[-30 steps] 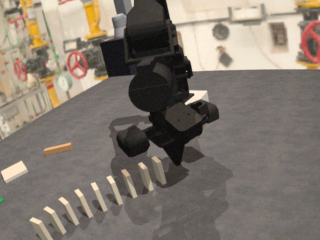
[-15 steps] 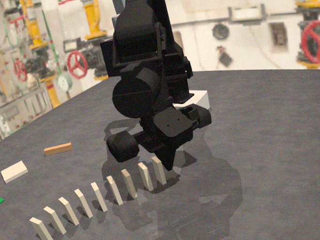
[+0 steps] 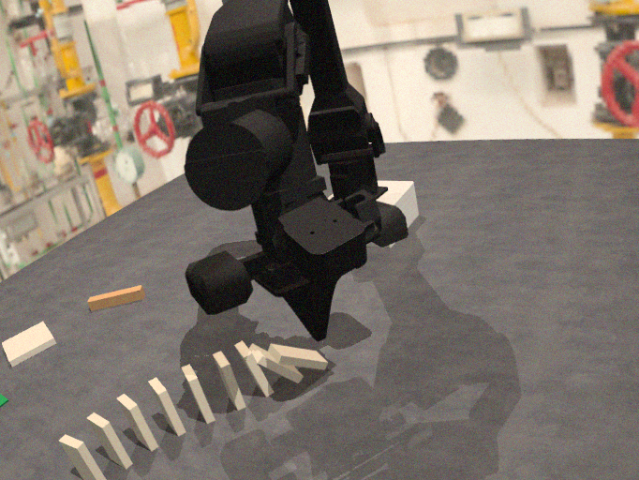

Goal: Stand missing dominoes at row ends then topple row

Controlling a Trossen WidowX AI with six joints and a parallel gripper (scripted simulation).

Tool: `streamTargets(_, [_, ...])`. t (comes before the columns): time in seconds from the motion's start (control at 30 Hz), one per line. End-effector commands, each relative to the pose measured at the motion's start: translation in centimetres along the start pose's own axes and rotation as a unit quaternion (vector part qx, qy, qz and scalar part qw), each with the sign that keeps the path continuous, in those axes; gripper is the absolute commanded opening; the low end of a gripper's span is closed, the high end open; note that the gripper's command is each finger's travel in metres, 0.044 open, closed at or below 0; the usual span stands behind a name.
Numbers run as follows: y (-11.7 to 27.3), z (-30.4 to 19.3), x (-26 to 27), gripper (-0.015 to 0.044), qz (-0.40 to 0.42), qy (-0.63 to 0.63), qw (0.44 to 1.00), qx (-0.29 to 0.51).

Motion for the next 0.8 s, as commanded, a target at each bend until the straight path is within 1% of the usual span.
streamTargets(0.0, [2.0, -0.2, -1.0, 0.0, -0.001, -0.002, 1.0, 0.001])
streamTargets(0.17, [3.9, -1.4, -1.6, 0.0, 0.017, -0.01, 0.999, 0.027])
streamTargets(0.77, [3.9, -1.4, -1.6, 0.0, 0.017, -0.01, 0.999, 0.027])
Point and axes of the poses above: the point midway between the two fingers, 35 mm back from their tips, its own y axis back along the fingers, its own x axis across the jaws, z = x × y, the point moved 3 cm from there along y, back along the fingers, and after that the axes turned 8 degrees about y, right-handed, at the moved point
